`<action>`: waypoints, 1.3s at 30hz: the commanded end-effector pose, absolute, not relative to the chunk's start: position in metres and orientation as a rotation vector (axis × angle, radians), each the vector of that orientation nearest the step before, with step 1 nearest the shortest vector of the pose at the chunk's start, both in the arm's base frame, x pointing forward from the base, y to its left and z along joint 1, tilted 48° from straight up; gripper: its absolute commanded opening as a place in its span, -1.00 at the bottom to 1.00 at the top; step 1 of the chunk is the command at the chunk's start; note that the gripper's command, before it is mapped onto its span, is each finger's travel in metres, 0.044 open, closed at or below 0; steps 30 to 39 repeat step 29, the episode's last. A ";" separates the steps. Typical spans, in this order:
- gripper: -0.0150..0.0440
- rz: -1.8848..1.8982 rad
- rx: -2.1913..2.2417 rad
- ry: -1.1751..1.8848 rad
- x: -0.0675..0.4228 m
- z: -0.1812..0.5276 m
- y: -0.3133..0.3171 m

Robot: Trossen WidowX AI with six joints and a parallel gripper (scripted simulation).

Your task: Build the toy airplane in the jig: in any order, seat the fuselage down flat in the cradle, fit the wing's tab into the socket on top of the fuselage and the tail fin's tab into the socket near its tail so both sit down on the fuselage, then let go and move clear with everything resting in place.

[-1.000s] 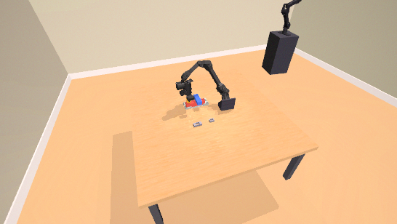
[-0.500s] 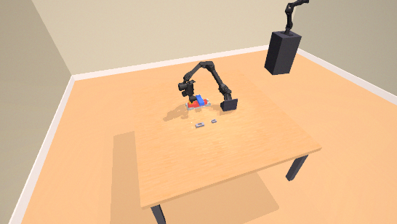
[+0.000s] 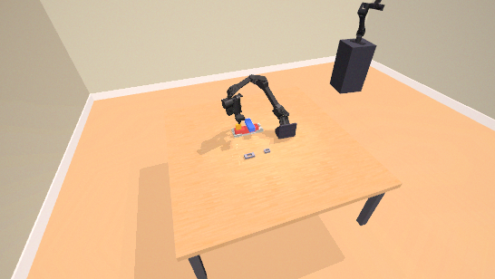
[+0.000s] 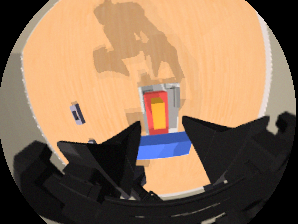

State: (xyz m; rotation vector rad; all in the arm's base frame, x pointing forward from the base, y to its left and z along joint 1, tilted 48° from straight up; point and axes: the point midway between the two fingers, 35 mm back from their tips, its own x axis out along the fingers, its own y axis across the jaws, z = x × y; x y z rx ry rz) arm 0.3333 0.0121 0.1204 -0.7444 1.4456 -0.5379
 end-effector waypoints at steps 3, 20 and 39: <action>0.39 -0.534 -0.745 1.439 0.329 0.151 0.046; 0.39 -0.534 -0.745 1.439 0.329 0.152 0.045; 0.39 -0.534 -0.745 1.439 0.330 0.153 0.045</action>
